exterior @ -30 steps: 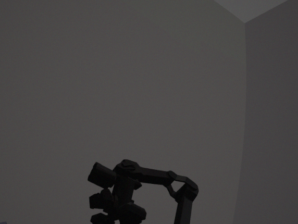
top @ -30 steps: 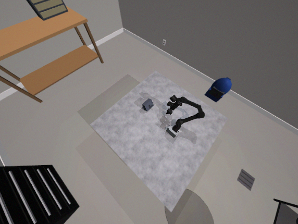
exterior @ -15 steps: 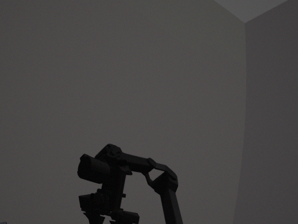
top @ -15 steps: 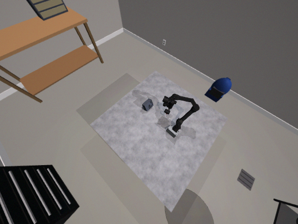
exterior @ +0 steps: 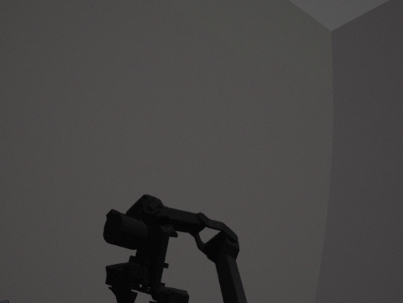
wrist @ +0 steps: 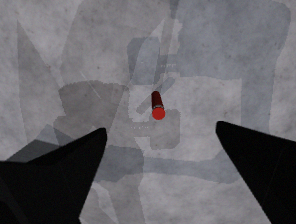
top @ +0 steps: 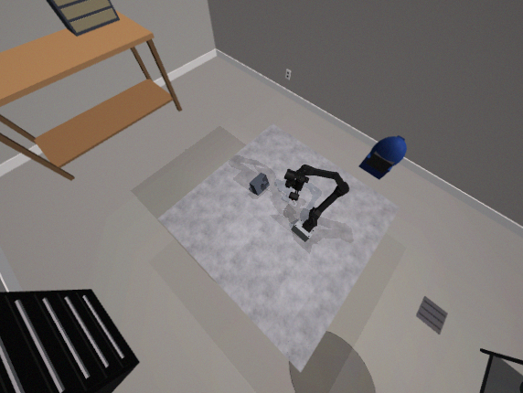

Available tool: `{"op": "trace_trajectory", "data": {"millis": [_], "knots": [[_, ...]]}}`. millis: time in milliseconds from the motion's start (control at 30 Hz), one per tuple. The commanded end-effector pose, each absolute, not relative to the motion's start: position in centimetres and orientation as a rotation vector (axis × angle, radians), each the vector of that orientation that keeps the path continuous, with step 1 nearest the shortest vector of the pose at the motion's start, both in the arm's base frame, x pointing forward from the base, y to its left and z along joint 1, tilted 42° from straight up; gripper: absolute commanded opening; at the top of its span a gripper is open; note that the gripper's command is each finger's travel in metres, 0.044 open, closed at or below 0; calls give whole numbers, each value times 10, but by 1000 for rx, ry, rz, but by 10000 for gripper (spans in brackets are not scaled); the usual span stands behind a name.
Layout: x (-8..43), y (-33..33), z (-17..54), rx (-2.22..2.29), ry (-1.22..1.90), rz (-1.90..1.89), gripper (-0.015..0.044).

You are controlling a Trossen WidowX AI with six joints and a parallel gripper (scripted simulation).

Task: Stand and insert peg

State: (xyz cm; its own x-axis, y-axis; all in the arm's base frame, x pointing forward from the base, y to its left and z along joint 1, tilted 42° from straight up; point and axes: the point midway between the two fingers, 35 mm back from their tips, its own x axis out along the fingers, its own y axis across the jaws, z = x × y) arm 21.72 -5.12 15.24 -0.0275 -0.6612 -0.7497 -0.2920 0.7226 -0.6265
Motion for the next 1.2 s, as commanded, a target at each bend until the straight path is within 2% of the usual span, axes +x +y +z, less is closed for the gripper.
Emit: {"op": "trace_trajectory", "data": {"millis": [0, 433, 1167], "knots": [[217, -54, 150, -844, 1639, -299, 440], [216, -62, 141, -1034, 1699, -92, 440], [217, -79, 121, -1034, 1698, -87, 440]]}}
